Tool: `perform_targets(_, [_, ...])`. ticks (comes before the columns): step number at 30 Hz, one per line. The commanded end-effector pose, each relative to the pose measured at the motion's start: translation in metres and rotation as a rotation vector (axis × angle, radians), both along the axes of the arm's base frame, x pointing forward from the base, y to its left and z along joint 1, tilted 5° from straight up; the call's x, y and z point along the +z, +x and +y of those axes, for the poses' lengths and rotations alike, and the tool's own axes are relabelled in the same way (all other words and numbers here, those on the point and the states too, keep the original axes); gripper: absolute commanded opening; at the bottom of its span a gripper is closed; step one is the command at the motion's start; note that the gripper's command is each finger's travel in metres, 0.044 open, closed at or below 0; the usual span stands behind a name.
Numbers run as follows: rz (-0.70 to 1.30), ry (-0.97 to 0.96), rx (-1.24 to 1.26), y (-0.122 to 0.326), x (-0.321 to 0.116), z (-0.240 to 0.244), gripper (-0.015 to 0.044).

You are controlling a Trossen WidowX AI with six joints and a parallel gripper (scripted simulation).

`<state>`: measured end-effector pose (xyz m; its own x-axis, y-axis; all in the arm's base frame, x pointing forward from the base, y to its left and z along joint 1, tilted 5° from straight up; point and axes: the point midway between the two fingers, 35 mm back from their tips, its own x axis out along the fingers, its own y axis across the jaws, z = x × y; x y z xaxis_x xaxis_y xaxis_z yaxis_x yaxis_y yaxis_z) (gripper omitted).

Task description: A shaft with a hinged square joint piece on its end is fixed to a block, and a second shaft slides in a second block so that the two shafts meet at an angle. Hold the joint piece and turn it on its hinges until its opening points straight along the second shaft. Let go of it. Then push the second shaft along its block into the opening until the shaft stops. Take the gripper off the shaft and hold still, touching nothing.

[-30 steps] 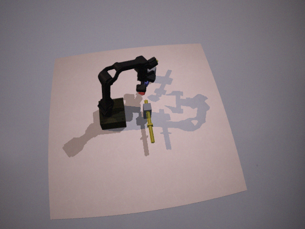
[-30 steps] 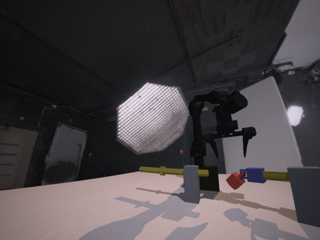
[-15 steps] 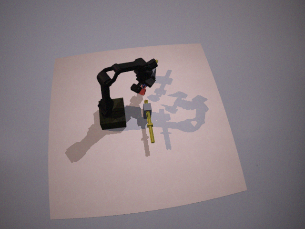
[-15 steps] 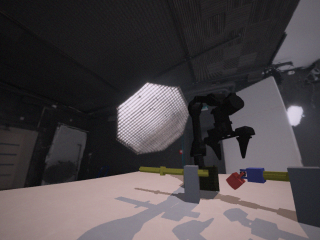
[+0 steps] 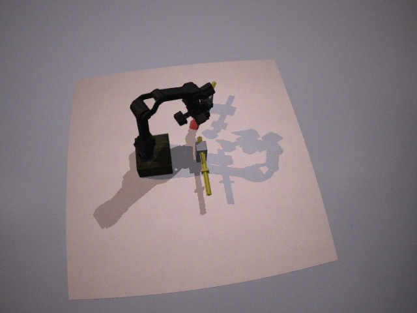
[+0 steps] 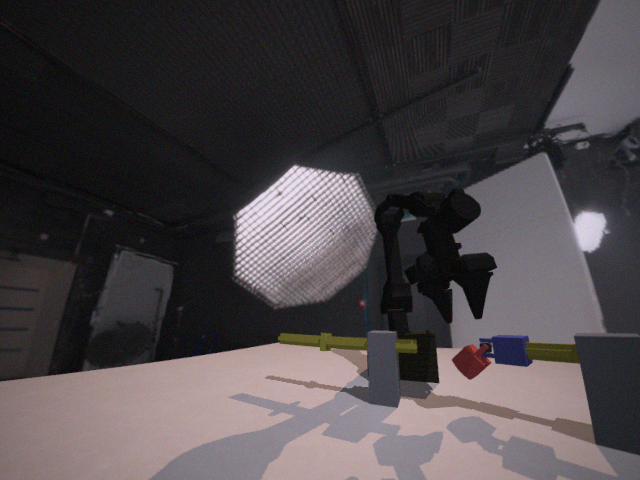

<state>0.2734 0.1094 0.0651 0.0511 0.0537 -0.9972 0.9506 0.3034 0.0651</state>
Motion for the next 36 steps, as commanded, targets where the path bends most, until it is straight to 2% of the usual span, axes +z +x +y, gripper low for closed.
perform_targets(1, [-0.006, 0.028, -0.136, -0.001, 0.000, 0.000, 0.0440])
perform_targets(26, [0.023, 0.169, -0.897, -0.003, -0.007, -0.003, 0.0440])
perform_targets(36, [0.024, 0.173, -0.917, -0.002, -0.016, -0.003, 0.0440])
